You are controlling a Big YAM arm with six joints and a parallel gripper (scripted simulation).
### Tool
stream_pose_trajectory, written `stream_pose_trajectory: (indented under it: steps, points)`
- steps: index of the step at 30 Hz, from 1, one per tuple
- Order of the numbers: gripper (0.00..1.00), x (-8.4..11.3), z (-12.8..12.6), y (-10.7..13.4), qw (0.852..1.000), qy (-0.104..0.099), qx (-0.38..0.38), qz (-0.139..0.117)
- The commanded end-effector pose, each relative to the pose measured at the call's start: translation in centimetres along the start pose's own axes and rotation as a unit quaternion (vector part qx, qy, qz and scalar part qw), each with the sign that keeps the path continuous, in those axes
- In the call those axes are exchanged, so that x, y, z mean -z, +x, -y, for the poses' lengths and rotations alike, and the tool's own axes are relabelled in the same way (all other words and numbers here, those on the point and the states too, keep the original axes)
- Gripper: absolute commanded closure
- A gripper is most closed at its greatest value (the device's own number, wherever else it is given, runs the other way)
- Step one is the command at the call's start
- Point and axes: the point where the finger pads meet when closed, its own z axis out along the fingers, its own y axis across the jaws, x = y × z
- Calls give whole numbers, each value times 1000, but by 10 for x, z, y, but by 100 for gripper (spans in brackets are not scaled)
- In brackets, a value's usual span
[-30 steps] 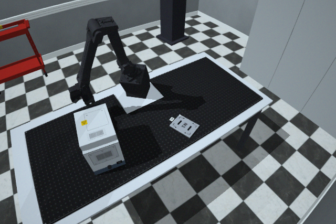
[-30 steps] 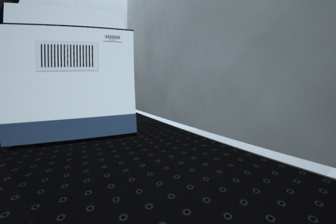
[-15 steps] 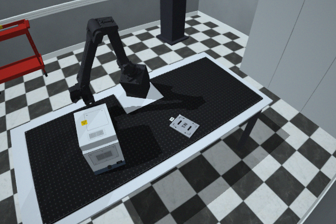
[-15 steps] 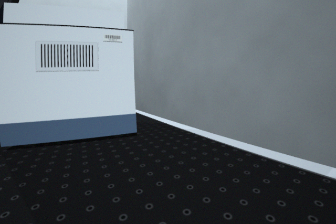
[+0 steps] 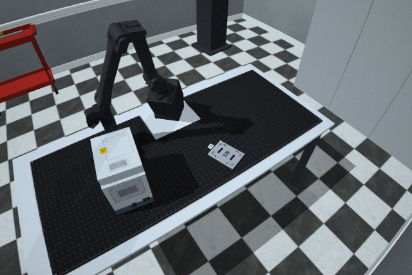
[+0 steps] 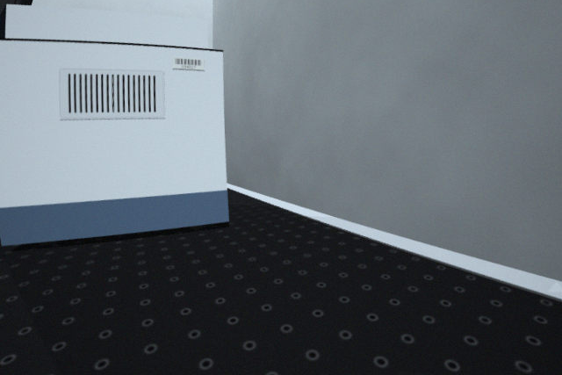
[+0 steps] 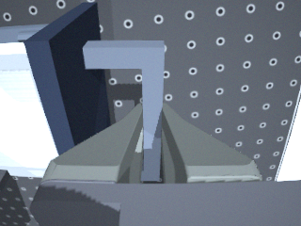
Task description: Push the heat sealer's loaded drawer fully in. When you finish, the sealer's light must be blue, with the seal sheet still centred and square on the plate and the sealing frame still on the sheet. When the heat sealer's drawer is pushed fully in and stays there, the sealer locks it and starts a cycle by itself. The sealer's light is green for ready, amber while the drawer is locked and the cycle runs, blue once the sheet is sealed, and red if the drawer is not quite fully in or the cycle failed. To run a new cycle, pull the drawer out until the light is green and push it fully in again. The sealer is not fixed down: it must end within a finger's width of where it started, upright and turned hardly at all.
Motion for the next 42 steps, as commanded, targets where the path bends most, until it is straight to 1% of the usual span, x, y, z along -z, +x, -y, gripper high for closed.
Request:
stream_pose_trajectory:
  steps: [1, 3, 4, 7, 11, 20, 21, 26, 28, 32, 42]
  points:
    - [100, 2, -12, -4, 1000, -3, -1, 0]
    - [100, 2, -12, -4, 1000, -3, -1, 0]
    - [100, -2, -12, 1, 1000, -2, -3, -7]
    - [100, 2, -19, -5, 1000, -3, 0, 1]
    - [100, 3, -27, -6, 1000, -4, 0, 3]
    - [100, 1, -38, -5, 1000, -3, -1, 1]
    - [100, -2, -37, 0, 1000, -2, -2, -4]
    - [100, 3, -49, -7, 1000, -5, 0, 5]
    - [100, 2, -53, -8, 1000, -4, 0, 3]
    - [100, -4, -48, 3, 1000, -2, -3, -8]
    - [100, -4, -47, 3, 1000, -1, -5, -8]
